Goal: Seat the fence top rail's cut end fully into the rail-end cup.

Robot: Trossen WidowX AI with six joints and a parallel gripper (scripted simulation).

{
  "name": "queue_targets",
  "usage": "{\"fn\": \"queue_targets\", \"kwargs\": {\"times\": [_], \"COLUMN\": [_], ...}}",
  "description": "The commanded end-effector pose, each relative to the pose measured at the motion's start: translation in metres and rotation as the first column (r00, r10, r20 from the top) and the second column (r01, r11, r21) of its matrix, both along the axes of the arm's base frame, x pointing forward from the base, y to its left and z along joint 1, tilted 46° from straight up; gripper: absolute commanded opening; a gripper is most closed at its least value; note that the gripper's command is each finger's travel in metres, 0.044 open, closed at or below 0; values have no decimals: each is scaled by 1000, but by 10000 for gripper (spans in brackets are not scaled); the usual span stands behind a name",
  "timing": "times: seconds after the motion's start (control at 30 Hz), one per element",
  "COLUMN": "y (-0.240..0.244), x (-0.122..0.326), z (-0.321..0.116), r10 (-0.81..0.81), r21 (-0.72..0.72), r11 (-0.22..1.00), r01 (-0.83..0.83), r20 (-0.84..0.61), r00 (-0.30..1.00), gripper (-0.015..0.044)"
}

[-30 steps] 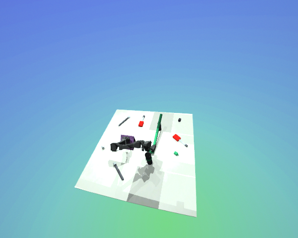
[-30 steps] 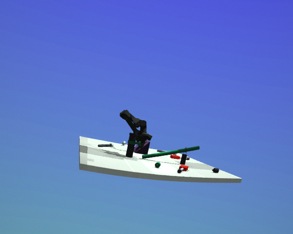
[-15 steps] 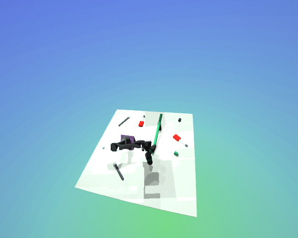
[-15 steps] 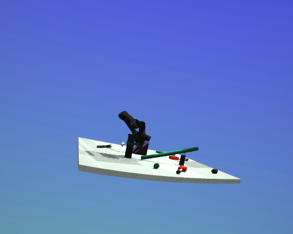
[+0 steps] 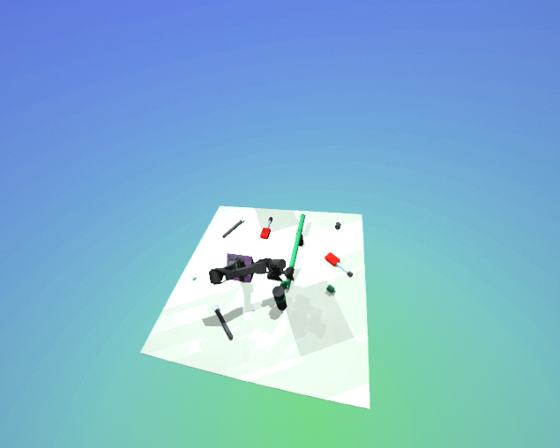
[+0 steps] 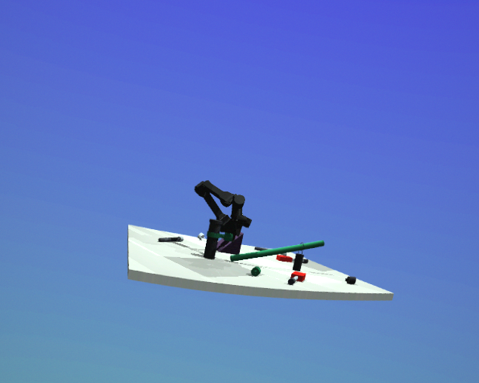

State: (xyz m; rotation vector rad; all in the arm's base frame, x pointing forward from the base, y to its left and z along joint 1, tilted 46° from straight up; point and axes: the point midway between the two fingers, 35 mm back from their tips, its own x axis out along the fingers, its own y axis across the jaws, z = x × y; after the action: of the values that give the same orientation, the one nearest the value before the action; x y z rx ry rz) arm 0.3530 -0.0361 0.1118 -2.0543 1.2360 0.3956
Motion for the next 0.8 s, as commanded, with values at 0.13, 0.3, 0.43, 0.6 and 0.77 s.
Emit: {"fn": "queue_targets", "kwargs": {"times": [0.13, 0.3, 0.43, 0.6, 0.77], "y": [22, 42, 71, 108, 144], "x": [1, 5, 7, 6, 1], "z": [-1, -4, -9, -14, -19], "r10": [0, -133, -316, -548, -729], "r21": [-4, 150, 329, 544, 712], "r11": [1000, 982, 917, 777, 615], "r01": [0, 113, 227, 318, 339], "r20": [-3, 130, 247, 333, 351], "r00": [1000, 982, 916, 768, 588], "gripper": [440, 440, 440, 440, 440]}}
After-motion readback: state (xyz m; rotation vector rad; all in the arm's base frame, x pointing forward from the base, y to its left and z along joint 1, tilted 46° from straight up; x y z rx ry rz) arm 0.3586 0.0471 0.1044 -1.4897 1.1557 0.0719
